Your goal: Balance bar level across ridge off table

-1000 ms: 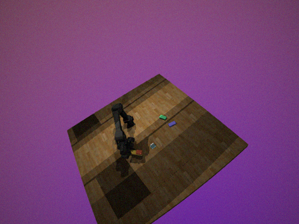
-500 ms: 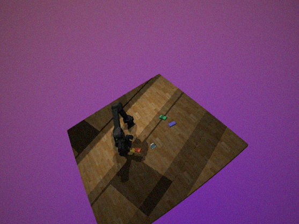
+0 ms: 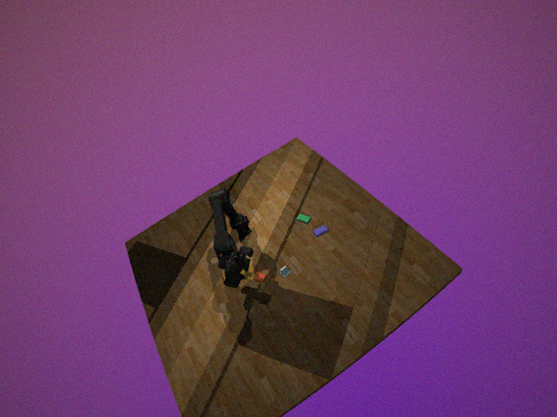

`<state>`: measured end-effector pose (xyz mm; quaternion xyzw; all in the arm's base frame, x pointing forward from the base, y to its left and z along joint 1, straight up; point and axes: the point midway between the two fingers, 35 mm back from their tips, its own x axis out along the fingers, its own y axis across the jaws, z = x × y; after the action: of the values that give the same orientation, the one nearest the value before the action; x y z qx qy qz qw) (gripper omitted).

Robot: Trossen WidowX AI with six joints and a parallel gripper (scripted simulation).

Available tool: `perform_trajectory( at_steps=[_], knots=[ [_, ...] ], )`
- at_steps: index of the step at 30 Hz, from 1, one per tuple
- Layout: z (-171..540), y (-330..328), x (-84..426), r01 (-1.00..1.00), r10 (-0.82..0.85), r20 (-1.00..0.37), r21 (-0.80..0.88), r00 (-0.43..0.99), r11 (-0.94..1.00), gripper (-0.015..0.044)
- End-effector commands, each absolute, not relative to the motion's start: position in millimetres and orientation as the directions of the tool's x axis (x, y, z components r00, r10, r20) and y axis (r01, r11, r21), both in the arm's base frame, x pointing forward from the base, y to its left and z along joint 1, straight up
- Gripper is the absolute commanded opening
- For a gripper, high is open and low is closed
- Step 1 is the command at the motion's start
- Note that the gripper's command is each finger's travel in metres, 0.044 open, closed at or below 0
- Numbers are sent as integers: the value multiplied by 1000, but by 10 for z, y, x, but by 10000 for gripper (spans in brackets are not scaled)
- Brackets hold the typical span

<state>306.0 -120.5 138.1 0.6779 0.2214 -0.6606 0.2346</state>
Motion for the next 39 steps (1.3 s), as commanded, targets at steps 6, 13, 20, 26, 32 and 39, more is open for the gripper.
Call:
perform_trajectory(
  at_steps=[6, 13, 20, 26, 32, 39],
  knots=[
    [1394, -886, 3160, 496, -7, -1000, 21, 30, -868, 0],
    [1399, -614, 3216, 400, -2, -1000, 14, 31, -917, 0],
    [1404, -346, 3245, 306, 3, -1000, 7, 31, -952, 0],
    [1408, -111, 3249, 228, 9, -999, -2, 31, -974, 0],
    [1411, 113, 3234, 160, 17, -999, -12, 30, -987, 0],
    [1415, 349, 3201, 101, 27, -999, -25, 27, -995, 0]
  ],
)
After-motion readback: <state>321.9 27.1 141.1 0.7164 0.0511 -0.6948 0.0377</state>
